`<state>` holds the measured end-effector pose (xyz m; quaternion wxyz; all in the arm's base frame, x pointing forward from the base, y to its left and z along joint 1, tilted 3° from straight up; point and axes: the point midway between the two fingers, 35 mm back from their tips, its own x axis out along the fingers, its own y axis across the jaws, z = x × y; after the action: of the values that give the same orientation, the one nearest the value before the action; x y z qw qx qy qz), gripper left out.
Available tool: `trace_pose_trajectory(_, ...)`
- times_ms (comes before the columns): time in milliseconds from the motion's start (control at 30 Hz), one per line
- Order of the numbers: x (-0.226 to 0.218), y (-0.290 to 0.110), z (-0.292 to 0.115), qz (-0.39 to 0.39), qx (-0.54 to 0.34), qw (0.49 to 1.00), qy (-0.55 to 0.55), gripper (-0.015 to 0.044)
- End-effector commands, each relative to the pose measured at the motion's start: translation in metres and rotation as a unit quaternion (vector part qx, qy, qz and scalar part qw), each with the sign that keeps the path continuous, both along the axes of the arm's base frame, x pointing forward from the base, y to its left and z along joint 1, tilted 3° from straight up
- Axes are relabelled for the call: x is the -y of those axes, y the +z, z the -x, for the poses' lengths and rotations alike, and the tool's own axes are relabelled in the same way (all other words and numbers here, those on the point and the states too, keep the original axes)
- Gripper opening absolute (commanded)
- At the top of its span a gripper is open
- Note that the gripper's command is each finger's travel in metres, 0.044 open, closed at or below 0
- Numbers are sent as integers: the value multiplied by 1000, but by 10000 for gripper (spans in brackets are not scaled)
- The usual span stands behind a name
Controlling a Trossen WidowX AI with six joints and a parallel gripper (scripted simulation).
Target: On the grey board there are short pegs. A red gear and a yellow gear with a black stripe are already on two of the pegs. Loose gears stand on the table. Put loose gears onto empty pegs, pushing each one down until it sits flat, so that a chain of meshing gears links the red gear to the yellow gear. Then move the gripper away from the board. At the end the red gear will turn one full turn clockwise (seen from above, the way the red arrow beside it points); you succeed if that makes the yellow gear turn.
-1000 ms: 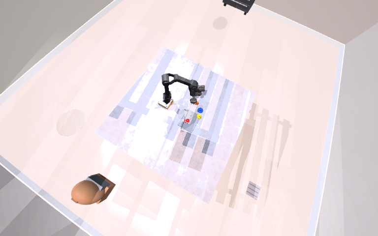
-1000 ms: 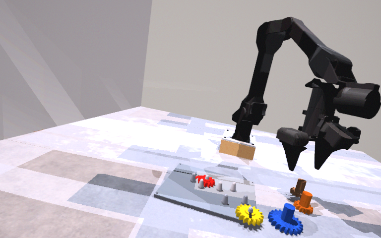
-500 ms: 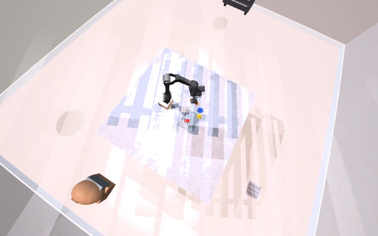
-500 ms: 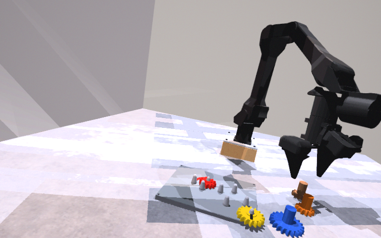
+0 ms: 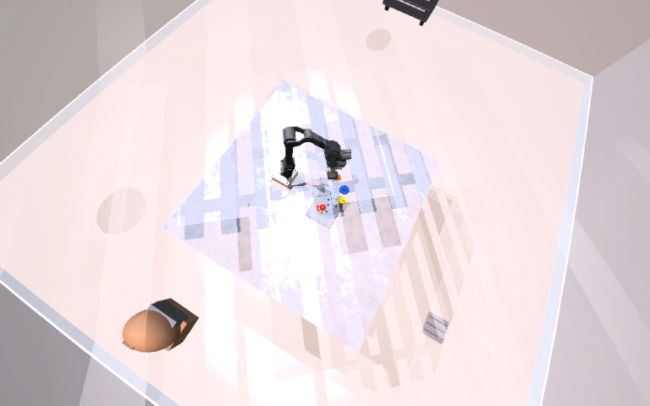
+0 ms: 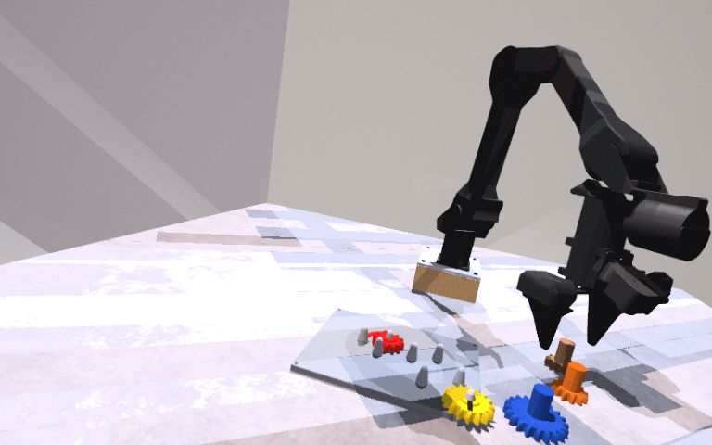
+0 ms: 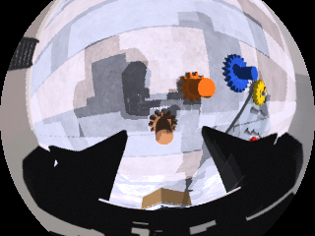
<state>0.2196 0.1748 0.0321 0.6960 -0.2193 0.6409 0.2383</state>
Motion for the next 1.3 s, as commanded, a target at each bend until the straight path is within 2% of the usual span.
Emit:
trace_pose_trajectory(0, 1, -7, 3, 3, -7, 1000, -1, 440)
trace_pose_trajectory(300, 1, -7, 3, 3, -7, 1000, -1, 440)
trace_pose_trajectory(767, 1, -7, 3, 3, -7, 1000, -1, 72)
trace_pose_trajectory(1000, 1, -7, 3, 3, -7, 1000, -1, 26)
trace_pose_trajectory(1033, 1, -7, 3, 3, -7, 1000, -1, 0)
trace_pose_trajectory(1267, 0, 6, 0, 3, -7, 1000, -1, 0)
